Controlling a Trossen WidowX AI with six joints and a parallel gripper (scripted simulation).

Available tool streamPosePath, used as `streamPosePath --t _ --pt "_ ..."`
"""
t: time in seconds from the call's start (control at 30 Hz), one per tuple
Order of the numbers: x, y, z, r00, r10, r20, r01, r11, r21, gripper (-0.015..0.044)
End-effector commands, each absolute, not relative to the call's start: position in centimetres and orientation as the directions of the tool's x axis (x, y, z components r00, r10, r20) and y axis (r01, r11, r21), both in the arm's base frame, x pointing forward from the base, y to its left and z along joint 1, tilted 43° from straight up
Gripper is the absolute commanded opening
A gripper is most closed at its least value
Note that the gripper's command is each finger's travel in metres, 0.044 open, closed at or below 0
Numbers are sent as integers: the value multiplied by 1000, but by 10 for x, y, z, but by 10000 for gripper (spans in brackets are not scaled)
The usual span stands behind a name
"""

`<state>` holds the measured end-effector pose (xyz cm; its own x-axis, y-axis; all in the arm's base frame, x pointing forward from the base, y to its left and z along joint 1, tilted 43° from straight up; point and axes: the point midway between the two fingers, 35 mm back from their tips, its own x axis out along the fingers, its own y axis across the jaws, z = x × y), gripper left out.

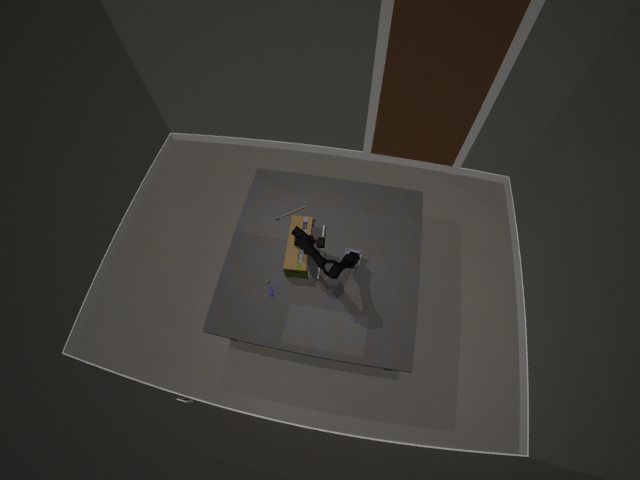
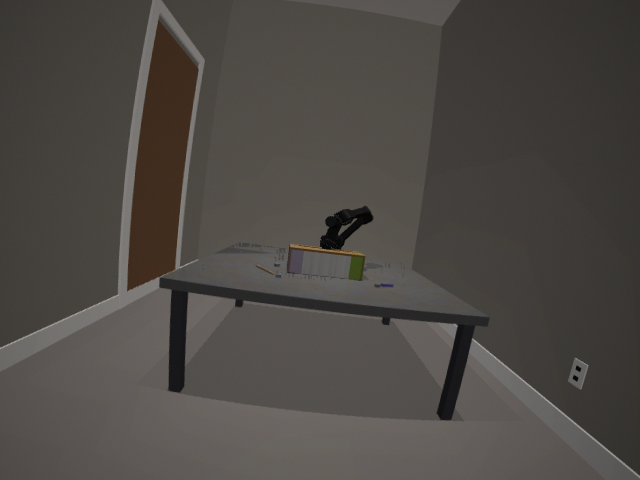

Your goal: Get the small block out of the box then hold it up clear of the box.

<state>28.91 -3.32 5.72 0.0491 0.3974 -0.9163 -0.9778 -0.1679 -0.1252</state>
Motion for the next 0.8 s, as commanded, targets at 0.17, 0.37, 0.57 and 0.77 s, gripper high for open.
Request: streamPosePath --t 0.17,0.37,0.57,0.77 --pt "290 -37 55 53 394 -917 -978 -163 -127 400" --pt "291 -42 51 53 394 -918 -978 -163 -127 400" --pt "293 -46 47 53 394 -918 -978 -163 -127 400" --pt "294 -50 43 54 394 -918 -978 -163 -127 400"
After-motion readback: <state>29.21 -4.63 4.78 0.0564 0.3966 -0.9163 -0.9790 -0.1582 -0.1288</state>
